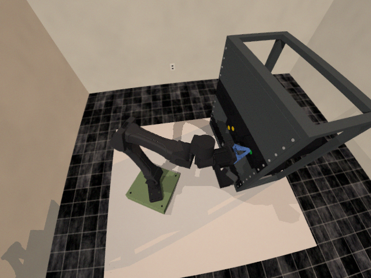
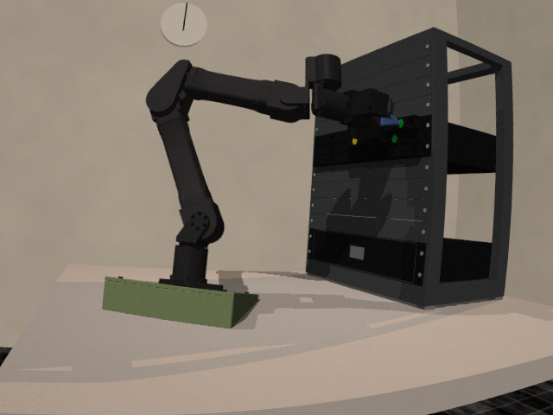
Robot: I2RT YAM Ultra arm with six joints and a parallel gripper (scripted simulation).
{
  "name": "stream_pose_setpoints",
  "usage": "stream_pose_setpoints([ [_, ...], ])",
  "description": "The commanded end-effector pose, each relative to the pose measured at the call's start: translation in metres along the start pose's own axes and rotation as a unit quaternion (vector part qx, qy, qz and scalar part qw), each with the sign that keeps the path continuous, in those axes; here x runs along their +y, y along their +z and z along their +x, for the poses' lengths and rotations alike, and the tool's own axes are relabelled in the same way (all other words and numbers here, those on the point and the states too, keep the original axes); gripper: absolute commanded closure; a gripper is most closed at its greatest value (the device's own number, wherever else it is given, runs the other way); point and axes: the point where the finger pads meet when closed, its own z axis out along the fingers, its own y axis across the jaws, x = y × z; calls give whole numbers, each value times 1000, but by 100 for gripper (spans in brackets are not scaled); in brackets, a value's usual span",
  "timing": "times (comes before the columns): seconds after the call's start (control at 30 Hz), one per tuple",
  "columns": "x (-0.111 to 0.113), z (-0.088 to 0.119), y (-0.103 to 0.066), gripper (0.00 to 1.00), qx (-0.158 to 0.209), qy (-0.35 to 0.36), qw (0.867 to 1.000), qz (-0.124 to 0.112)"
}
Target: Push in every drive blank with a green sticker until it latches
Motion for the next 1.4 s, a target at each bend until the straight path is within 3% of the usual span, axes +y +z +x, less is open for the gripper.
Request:
stream_pose_setpoints([
  [0.0, 28, 9, 6, 100, 9, -27, 999, -32],
  [1.37, 26, 10, 11, 100, 9, -26, 999, -32],
])
